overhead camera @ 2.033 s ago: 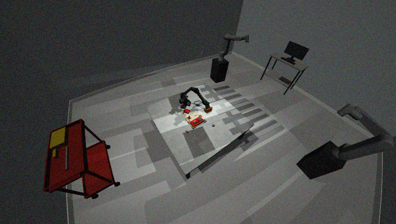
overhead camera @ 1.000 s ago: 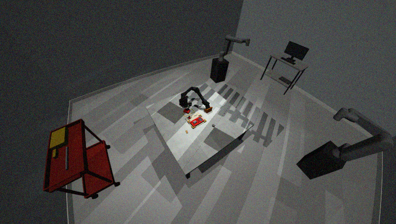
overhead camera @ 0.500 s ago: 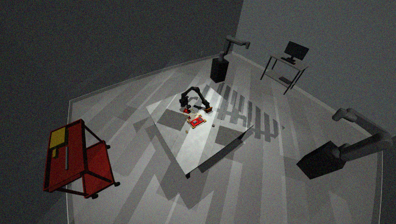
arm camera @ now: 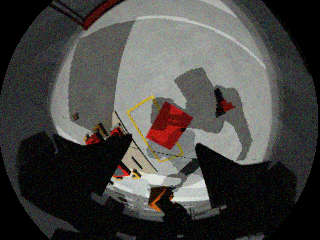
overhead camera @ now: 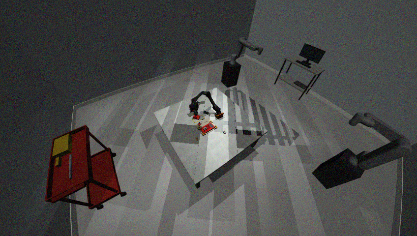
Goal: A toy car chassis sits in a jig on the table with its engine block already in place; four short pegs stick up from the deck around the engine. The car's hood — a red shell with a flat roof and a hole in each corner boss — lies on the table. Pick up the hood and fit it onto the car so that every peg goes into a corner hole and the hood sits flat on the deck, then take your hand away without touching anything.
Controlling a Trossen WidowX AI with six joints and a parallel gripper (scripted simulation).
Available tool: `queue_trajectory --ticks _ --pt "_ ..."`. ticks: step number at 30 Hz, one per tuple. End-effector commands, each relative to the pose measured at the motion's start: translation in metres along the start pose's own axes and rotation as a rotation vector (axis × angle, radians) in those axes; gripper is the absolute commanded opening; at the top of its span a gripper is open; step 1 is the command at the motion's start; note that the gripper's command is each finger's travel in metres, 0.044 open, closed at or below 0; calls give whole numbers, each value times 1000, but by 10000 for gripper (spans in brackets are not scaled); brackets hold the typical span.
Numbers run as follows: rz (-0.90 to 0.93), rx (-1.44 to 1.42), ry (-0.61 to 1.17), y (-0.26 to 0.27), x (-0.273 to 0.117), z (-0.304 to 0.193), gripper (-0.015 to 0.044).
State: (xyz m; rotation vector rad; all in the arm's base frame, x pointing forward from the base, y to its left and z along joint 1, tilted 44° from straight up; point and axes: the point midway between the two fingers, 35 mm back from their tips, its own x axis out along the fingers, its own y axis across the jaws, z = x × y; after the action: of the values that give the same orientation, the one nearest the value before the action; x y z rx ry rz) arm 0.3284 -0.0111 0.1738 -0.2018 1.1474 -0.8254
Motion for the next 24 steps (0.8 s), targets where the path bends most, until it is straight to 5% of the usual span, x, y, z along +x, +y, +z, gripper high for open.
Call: queue_trajectory --ticks 1,24 --pt "-26 373 9 -8 13 -7 440" --pt "-25 374 9 -7 19 -3 440"
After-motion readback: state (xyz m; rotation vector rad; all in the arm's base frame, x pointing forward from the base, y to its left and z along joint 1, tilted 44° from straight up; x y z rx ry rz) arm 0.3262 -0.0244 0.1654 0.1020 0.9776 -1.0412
